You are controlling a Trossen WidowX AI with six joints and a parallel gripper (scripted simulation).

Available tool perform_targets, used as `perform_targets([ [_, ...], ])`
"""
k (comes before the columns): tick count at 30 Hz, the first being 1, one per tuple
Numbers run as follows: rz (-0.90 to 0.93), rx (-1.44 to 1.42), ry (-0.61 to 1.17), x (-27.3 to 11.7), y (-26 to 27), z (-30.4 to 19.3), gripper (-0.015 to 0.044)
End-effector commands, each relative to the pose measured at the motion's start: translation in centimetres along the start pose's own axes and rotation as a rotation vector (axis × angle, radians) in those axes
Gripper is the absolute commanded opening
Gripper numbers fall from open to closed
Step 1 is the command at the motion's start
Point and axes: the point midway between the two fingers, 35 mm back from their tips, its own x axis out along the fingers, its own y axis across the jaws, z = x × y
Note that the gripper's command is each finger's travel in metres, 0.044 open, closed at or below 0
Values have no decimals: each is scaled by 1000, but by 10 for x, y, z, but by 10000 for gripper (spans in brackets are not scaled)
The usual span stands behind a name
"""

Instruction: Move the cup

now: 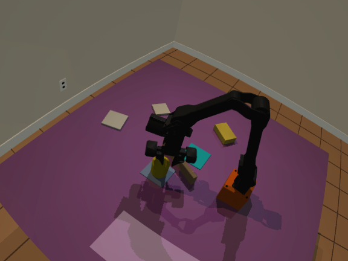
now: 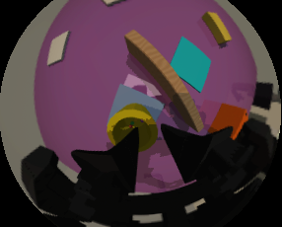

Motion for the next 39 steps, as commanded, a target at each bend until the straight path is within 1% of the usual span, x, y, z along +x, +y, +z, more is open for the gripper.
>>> perform_targets([
  [1,-15,4,0,10,-3,-1,167],
  [12,-15,4,0,28,-5,-2,167],
  [23,-15,4,0,29,-5,-2,167],
  [39,-9,0,2,27,-3,-2,60],
])
